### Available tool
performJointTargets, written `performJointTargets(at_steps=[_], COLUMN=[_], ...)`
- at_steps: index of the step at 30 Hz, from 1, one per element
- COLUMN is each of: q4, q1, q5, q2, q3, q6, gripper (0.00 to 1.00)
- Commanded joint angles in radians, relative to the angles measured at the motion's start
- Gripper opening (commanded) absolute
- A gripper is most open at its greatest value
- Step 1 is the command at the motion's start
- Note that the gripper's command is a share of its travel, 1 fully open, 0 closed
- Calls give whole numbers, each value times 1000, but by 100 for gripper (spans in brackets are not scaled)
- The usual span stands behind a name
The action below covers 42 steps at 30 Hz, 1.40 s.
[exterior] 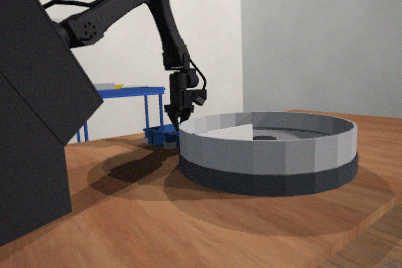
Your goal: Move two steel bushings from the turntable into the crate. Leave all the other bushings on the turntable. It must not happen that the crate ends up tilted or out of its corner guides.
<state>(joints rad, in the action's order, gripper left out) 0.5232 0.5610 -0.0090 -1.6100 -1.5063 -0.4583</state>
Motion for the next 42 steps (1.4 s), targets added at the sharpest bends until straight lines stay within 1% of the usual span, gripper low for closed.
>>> performJointTargets(at_steps=[1, 8, 14, 42], q4=[7, 7, -18, -19], q1=[-14, -14, -16, -16], q5=[3, 3, -2, -2], q2=[23, 23, 36, 36], q3=[-35, -35, -24, -20], q6=[5, 5, 8, 8], gripper=[0, 0, 0, 0])
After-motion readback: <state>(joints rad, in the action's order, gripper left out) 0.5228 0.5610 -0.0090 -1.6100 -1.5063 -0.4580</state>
